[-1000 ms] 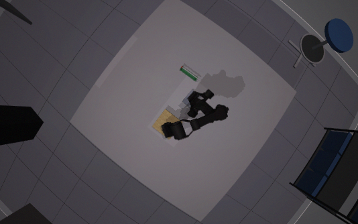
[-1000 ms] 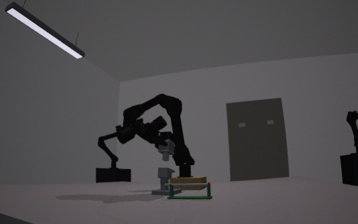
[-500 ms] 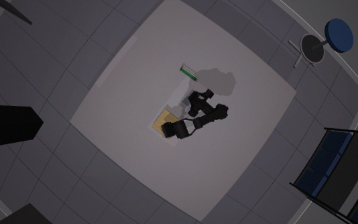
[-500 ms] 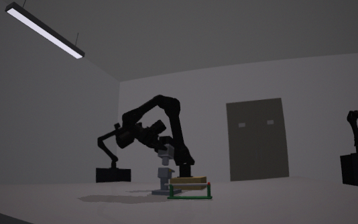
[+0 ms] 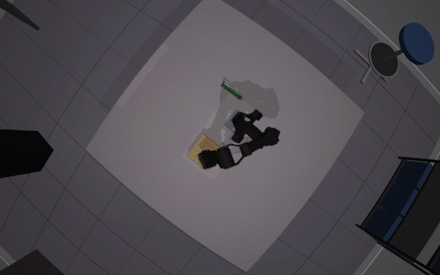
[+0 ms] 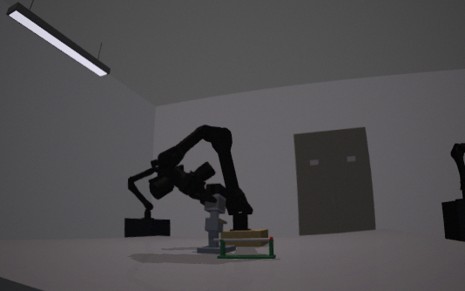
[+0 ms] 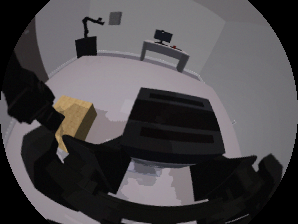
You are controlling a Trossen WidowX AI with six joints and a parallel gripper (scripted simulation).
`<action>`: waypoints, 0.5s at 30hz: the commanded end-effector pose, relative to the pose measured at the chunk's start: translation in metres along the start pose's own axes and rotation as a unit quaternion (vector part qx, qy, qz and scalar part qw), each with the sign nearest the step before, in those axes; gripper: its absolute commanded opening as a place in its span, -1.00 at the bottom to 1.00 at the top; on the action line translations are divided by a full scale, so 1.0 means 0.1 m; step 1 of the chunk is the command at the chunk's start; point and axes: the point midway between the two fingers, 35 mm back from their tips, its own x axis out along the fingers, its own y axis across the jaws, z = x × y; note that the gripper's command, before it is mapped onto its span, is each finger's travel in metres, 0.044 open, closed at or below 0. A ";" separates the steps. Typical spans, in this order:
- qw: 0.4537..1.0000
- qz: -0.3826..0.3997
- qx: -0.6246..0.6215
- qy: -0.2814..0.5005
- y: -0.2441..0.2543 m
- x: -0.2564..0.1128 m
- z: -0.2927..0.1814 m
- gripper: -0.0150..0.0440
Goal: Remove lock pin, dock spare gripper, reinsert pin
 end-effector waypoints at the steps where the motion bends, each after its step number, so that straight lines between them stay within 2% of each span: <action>1: 1.000 -0.005 0.003 -0.005 -0.01 0.03 -0.02 -0.49; 15: 1.000 -0.005 0.004 -0.004 -0.01 0.13 -0.20 -0.49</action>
